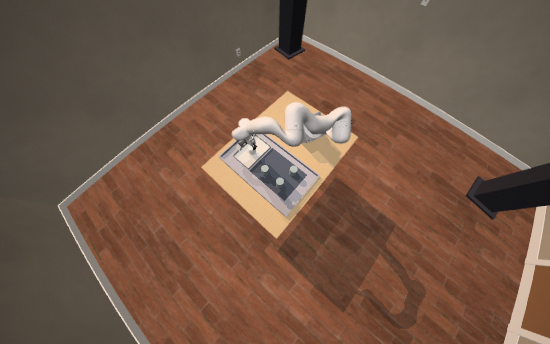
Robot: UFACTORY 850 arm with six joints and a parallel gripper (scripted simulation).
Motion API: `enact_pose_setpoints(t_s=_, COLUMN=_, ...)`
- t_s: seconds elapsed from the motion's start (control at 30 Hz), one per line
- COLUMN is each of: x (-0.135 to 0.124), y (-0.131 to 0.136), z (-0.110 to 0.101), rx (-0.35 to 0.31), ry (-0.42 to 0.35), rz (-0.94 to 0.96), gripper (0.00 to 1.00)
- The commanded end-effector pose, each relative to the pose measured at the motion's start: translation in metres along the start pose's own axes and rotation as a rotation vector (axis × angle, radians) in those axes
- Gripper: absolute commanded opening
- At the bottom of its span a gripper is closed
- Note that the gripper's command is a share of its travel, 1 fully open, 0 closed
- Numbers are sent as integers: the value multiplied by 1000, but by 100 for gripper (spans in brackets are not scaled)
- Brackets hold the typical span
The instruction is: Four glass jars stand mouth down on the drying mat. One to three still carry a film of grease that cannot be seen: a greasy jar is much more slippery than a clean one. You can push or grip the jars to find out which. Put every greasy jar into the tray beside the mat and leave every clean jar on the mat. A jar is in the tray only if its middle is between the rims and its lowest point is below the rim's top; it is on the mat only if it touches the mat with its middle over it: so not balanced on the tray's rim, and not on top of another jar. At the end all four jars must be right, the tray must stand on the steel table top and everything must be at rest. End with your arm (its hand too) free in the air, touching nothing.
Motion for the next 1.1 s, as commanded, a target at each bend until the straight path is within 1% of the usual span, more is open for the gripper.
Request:
enact_pose_setpoints(t_s=0.0, x=0, y=0, z=-14, rx=0, ry=0, rz=0, gripper=100)
enact_pose_setpoints(t_s=0.37, x=0, y=0, z=-56, rx=0, ry=0, rz=0, gripper=100)
enact_pose_setpoints(t_s=1.07, x=0, y=0, z=-56, rx=0, ry=0, rz=0, gripper=100)
Point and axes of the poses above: the point where the finger pads meet when closed, its own z axis out along the fingers, its own y axis across the jaws, x = y × z, the point moved 9 cm from there along -z, back along the fingers, and after that the axes turned 9 degrees about z, right-handed, at the moved point
